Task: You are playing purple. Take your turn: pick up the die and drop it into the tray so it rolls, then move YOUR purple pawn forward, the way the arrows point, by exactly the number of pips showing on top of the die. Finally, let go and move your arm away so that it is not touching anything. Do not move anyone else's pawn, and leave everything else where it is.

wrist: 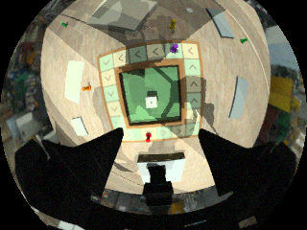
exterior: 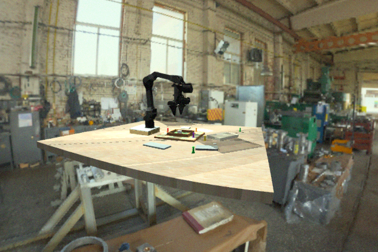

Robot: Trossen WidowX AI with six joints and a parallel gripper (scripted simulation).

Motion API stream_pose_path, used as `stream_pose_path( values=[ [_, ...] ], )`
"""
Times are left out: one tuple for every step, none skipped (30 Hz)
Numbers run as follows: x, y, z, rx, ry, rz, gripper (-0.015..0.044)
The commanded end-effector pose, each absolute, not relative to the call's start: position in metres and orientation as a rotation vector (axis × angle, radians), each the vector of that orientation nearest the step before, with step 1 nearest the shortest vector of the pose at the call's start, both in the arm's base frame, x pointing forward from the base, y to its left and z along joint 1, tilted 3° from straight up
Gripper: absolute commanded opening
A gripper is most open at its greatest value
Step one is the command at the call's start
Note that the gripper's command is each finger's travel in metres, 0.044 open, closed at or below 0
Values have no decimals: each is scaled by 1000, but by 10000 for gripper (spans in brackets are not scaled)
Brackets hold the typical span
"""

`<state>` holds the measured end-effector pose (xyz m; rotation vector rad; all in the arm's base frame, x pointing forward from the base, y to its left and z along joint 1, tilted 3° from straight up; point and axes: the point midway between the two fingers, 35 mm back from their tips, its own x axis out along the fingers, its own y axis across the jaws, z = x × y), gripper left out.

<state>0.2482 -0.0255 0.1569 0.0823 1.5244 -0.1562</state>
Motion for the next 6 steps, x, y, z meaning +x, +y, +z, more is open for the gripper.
stream_pose_path(
  values=[
    [257,-28,155,88,1508,-161,440],
    [257,-28,155,88,1508,-161,440],
    [257,-28,155,88,1508,-161,440],
    [257,-28,155,88,1508,-161,440],
    [257,-28,155,88,1508,-161,440],
    [257,-28,155,88,1508,-161,440]
  ],
)
